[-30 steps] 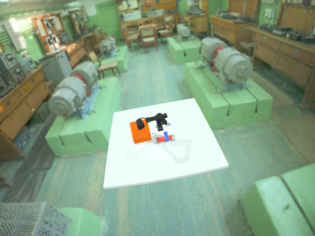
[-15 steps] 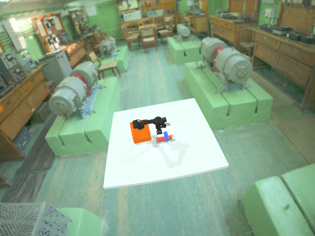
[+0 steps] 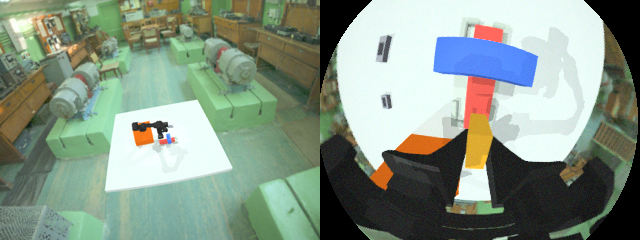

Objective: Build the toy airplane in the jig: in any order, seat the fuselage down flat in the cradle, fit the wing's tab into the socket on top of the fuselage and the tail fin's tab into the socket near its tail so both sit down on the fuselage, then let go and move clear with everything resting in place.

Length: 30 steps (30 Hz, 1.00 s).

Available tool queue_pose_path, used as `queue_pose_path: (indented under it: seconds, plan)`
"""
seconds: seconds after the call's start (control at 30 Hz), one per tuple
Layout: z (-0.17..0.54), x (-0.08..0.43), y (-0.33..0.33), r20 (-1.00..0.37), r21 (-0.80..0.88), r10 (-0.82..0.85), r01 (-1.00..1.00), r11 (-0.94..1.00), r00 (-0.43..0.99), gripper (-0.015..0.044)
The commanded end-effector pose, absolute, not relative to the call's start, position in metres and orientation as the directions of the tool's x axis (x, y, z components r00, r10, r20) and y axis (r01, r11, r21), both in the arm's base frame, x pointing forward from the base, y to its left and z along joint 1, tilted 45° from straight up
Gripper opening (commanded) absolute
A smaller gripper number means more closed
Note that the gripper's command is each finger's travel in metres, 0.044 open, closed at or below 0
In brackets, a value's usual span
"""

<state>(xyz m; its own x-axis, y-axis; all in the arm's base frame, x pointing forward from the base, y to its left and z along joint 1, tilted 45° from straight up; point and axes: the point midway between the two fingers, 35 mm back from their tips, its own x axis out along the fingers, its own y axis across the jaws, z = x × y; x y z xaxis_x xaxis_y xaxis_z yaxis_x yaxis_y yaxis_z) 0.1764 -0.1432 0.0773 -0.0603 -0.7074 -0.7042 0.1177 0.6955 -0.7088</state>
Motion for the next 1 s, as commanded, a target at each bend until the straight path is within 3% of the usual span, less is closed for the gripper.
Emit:
queue_pose_path:
  seconds: [0.0,0.97]
  plan:
    - [0.078,0.176,-0.144,-0.701,-0.712,-0.710,0.114,0.693,-0.061,0.0065]
    - [0.060,0.175,-0.162,-0.702,-0.711,-0.709,0.114,0.694,-0.061,0.0065]
